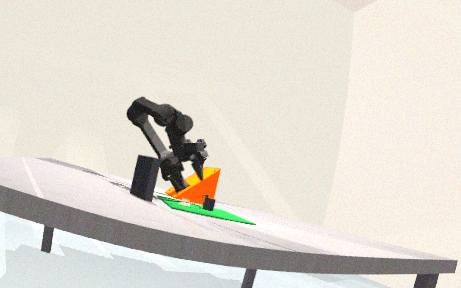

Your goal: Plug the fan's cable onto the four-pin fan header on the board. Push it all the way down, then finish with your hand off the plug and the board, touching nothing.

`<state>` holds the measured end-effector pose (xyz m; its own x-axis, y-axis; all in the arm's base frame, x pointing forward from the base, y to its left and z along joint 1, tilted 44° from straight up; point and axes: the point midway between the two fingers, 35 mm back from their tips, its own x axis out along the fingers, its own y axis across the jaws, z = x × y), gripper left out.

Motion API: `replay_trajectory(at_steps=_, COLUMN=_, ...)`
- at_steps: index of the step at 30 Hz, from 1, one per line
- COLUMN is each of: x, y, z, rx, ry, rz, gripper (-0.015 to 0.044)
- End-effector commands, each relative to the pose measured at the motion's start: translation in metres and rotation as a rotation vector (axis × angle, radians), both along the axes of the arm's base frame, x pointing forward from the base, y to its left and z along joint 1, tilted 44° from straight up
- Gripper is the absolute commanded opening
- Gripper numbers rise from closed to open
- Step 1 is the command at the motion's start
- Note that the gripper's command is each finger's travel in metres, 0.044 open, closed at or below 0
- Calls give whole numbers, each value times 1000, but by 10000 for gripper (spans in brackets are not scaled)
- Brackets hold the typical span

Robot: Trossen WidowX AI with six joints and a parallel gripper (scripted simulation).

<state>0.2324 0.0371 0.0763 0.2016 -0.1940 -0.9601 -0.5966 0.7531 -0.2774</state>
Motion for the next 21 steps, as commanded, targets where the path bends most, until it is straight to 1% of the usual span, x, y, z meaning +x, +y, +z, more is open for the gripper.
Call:
replay_trajectory(at_steps=1, x=5, y=4, z=4, rx=-92, ry=46, rz=-38, gripper=440)
replay_trajectory(at_steps=9, x=13, y=13, z=12, rx=-298, ry=105, rz=-84, gripper=440)
replay_trajectory(at_steps=18, x=27, y=31, z=22, rx=-541, ry=97, rz=-88, gripper=440)
replay_trajectory(at_steps=20, x=29, y=32, z=23, rx=-559, ry=94, rz=-87, gripper=440)
replay_trajectory(at_steps=21, x=23, y=26, z=19, rx=-506, ry=111, rz=-88, gripper=440)
